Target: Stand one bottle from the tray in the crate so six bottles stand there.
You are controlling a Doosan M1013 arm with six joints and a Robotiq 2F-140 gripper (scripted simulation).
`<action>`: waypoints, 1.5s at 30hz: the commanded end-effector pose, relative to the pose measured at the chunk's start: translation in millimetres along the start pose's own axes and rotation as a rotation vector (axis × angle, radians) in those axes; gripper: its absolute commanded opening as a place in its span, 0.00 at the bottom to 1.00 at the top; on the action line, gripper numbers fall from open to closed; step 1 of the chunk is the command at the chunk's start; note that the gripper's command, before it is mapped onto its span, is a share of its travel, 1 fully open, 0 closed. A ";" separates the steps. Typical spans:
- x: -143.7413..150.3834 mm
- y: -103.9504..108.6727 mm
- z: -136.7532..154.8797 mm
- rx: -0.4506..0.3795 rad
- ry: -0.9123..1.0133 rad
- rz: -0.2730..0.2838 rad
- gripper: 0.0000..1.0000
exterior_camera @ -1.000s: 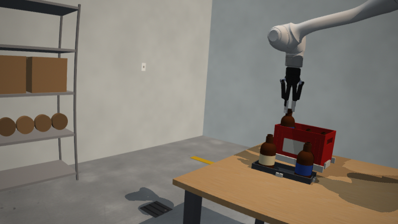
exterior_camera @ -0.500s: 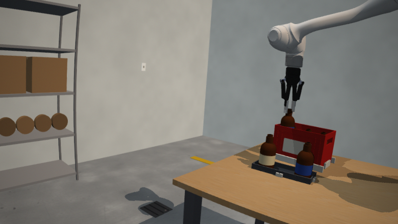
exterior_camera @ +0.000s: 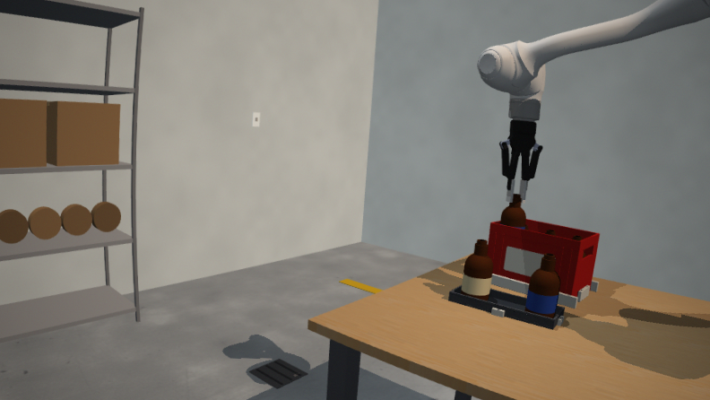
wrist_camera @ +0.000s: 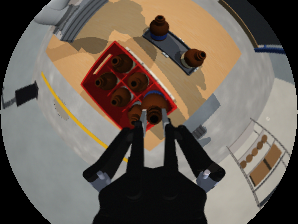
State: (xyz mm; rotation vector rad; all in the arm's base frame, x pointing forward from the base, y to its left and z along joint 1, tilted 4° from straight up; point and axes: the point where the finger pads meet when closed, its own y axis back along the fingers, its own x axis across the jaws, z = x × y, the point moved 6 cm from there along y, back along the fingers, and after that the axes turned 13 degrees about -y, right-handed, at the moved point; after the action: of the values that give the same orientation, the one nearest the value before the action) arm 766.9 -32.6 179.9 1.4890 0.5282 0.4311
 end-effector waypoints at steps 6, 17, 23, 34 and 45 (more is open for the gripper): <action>0.0 -1.9 0.0 0.000 0.000 0.000 0.00; 0.0 -8.7 0.0 0.000 0.000 0.000 0.00; 0.0 -15.3 0.0 0.000 0.000 0.000 0.00; 0.0 -26.2 0.0 0.000 0.000 0.000 0.00; 0.0 -34.9 0.0 0.000 0.000 0.000 0.00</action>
State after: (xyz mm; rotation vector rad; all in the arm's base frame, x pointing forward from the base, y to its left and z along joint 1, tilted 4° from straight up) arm 765.2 -34.1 145.5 1.4890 0.5281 0.4311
